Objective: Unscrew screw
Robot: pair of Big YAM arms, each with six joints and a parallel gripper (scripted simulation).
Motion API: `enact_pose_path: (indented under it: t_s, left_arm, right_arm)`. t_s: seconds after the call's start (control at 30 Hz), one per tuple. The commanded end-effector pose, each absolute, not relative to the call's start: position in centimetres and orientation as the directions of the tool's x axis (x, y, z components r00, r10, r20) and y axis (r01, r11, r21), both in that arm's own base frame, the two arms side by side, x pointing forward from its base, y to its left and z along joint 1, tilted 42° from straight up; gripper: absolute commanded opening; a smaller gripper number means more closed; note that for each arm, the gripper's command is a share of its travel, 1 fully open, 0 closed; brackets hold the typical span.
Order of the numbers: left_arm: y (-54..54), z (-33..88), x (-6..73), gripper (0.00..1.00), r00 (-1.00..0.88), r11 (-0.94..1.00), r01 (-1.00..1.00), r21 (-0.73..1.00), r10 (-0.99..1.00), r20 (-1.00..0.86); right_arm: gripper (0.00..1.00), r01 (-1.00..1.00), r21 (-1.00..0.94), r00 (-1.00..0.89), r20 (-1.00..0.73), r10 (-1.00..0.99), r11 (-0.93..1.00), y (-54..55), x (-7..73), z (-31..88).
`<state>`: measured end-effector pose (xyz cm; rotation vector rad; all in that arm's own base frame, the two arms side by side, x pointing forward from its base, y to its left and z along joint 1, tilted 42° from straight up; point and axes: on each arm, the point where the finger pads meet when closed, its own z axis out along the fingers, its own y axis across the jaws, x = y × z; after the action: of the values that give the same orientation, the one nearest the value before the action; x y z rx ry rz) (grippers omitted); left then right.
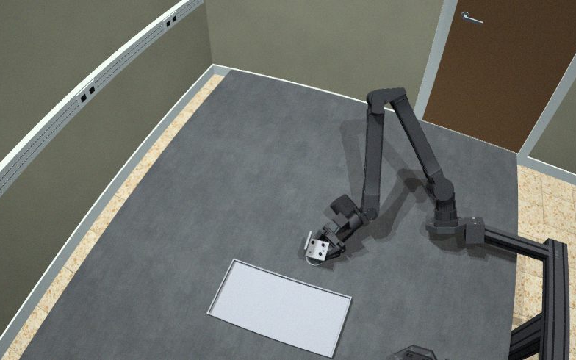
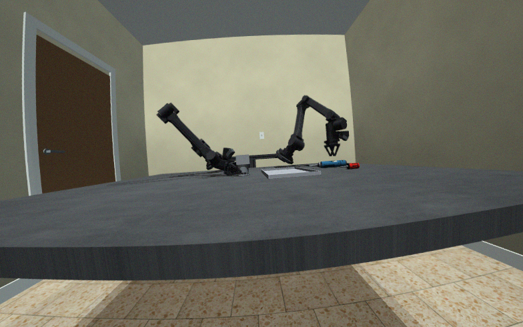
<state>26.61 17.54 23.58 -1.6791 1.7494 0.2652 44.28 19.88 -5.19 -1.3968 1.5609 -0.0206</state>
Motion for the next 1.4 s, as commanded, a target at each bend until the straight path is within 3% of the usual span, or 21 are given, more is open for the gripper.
enact_pose_path:
  t_s: [0.0,0.27,0.3,0.83,0.87,1.37]
  left_arm:
    - [17.2,26.0,27.3,0.65,0.095,0.149,-0.927,-0.345,-0.796,-0.598]
    - [17.3,25.0,26.9,0.65,0.085,0.145,-0.934,-0.327,-0.797,-0.598]
    - [17.3,25.0,26.9,0.65,0.085,0.145,-0.934,-0.327,-0.797,-0.598]
    - [17.3,25.0,26.9,0.65,0.085,0.145,-0.934,-0.327,-0.797,-0.598]
    - [17.3,25.0,26.9,0.65,0.085,0.145,-0.934,-0.327,-0.797,-0.598]
    - [17.3,25.0,26.9,0.65,0.085,0.145,-0.934,-0.327,-0.797,-0.598]
  right_arm:
    - [0.59,-0.731,-0.595,0.176,-0.639,-0.749,0.336,20.2,44.5,-4.7]
    - [0.59,-0.731,-0.595,0.176,-0.639,-0.749,0.336,20.2,44.5,-4.7]
    - [0.68,-0.731,-0.595,0.176,-0.639,-0.749,0.336,20.2,44.5,-4.7]
    - [0.68,-0.731,-0.595,0.176,-0.639,-0.749,0.336,20.2,44.5,-4.7]
    - [0.77,-0.731,-0.595,0.176,-0.639,-0.749,0.336,20.2,44.5,-4.7]
    - [0.77,-0.731,-0.595,0.176,-0.639,-0.749,0.336,20.2,44.5,-4.7]
